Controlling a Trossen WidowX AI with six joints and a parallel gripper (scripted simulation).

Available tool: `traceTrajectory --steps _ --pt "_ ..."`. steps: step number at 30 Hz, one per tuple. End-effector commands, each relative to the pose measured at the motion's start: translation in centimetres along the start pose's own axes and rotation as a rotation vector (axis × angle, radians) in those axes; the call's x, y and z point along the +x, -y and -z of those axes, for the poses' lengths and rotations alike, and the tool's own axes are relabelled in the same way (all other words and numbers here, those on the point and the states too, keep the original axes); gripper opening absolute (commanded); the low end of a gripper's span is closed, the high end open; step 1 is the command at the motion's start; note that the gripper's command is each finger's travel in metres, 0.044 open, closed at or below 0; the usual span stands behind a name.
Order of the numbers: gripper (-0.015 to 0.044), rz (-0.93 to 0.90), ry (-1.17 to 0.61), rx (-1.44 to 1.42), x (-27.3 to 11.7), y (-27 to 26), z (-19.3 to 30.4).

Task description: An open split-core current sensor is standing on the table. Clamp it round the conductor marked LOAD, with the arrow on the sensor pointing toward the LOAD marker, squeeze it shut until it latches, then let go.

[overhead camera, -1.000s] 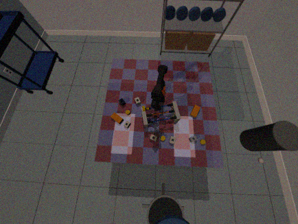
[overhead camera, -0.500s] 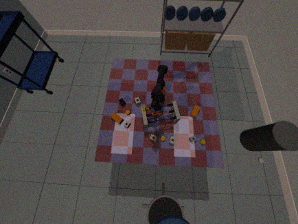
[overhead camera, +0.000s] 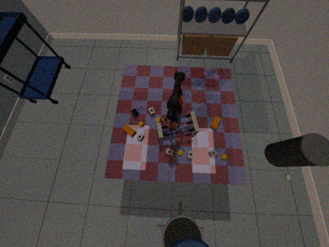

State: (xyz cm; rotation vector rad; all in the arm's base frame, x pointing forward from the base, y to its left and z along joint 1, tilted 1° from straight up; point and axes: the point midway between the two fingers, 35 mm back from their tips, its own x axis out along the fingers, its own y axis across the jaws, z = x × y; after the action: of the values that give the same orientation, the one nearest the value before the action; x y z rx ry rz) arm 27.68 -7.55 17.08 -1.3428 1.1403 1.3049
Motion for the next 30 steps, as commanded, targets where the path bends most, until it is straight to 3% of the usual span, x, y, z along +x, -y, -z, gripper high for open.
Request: traceTrajectory --steps 1,3,10,19,30 --pt "0.0440 0.000 0.006 -0.001 0.0 0.0 -0.1" --pt "0.0440 -0.001 0.036 0.024 0.3 -0.3 0.3" --pt "0.0440 0.080 0.397 0.301 2.6 -3.4 3.6" --pt "0.0440 0.416 0.776 0.711 2.9 -7.4 8.9" --pt "0.0440 0.411 0.760 0.720 3.0 -7.7 9.2"
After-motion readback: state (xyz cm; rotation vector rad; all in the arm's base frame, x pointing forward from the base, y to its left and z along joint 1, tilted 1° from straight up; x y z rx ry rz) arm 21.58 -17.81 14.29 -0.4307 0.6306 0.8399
